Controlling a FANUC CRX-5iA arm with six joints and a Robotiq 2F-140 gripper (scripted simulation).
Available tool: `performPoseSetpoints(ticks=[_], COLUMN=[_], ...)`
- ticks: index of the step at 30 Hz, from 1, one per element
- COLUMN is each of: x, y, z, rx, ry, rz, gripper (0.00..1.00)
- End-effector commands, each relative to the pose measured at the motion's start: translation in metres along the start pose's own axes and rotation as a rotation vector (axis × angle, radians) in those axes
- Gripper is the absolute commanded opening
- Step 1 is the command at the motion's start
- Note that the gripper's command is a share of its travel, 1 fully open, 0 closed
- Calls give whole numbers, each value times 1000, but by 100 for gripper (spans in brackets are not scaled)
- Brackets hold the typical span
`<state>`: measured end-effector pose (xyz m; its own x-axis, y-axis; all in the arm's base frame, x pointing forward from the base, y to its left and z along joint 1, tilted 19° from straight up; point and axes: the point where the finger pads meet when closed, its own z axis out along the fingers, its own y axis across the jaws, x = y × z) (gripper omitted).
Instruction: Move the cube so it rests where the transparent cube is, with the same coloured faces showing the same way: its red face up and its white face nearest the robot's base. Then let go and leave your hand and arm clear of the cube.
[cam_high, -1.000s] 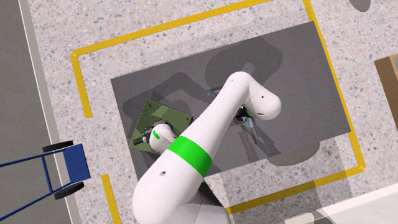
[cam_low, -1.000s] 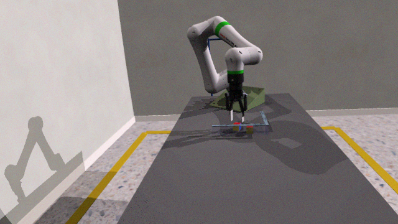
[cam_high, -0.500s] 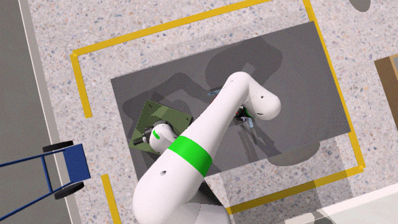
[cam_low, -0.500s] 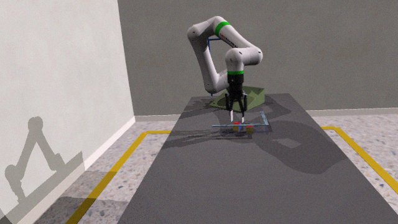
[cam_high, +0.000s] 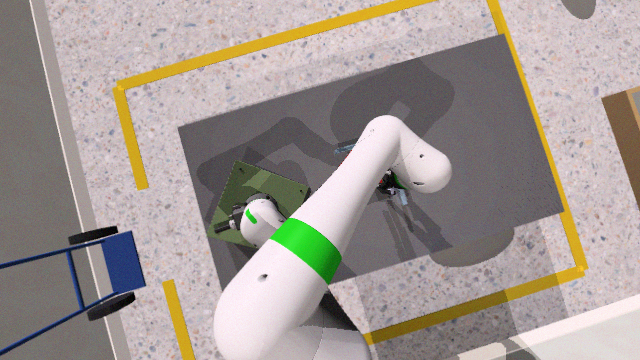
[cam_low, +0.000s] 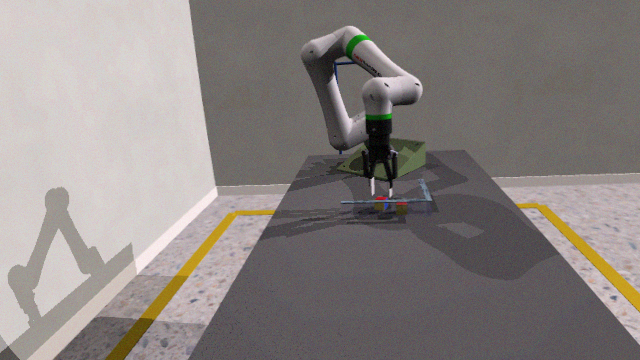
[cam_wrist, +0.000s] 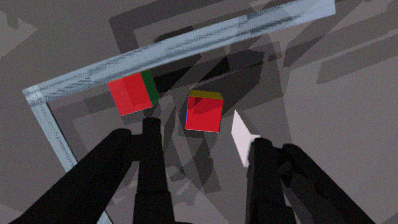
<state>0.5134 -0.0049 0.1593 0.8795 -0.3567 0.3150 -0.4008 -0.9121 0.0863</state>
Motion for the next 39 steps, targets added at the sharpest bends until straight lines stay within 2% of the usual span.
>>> performPoseSetpoints(ticks=[1,14,26,39], x=[0,0,0,0], y=[0,0,0,0], z=[0,2,32,44], rx=[0,0,0,0], ry=[0,0,0,0], rz=[0,0,0,0], gripper=[41,41,41,41])
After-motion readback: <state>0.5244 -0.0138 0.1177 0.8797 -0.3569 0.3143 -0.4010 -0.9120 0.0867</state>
